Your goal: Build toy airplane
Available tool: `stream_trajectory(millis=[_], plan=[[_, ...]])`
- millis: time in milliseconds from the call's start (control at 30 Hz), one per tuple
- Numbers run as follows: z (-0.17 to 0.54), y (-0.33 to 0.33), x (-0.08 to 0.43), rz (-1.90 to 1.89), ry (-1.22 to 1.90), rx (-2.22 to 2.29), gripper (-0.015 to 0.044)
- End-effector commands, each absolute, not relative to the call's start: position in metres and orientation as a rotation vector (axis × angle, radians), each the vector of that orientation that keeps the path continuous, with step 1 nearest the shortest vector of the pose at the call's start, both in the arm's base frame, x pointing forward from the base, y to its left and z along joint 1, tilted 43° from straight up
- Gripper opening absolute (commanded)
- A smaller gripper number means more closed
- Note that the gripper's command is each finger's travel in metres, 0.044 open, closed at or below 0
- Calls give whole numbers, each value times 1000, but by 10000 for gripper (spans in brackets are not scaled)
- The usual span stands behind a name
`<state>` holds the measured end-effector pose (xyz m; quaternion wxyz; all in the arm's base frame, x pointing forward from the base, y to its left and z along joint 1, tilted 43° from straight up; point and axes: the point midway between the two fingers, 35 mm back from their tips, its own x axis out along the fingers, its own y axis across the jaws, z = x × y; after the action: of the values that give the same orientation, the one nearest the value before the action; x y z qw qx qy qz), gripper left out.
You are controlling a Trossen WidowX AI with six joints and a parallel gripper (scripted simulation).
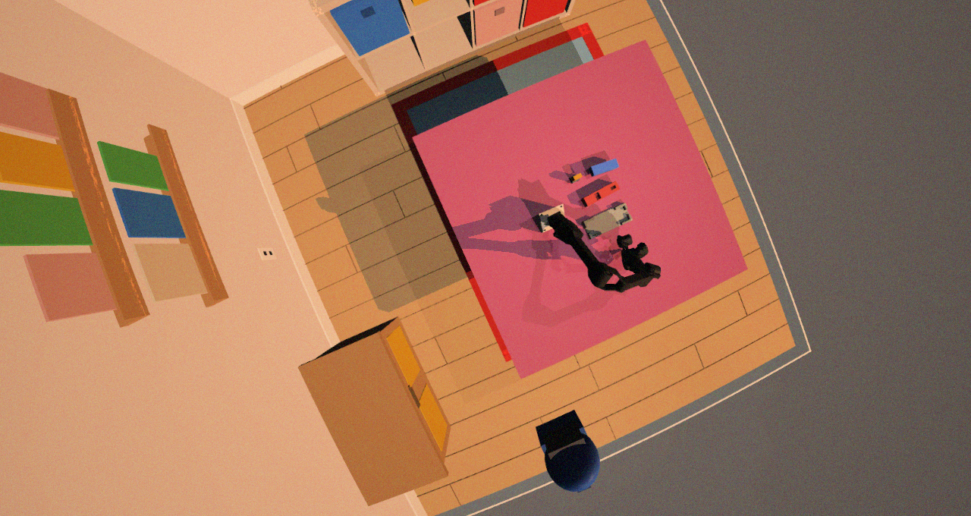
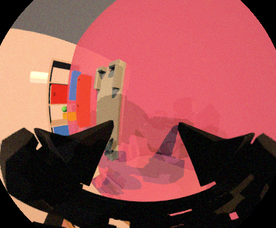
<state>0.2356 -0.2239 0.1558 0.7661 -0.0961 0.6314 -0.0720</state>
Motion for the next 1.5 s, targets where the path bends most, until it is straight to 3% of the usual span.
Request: stream_trajectory(millis=[0, 400, 733, 1067, 1467], plan=[[132, -185, 259, -138, 1467, -177, 440], [73, -55, 290, -336, 1688, -281, 440], [45, 42, 277, -580, 1558, -551, 440], [43, 44, 276, -588, 1546, -562, 440], [-2, 3, 272, -590, 1545, -563, 440]])
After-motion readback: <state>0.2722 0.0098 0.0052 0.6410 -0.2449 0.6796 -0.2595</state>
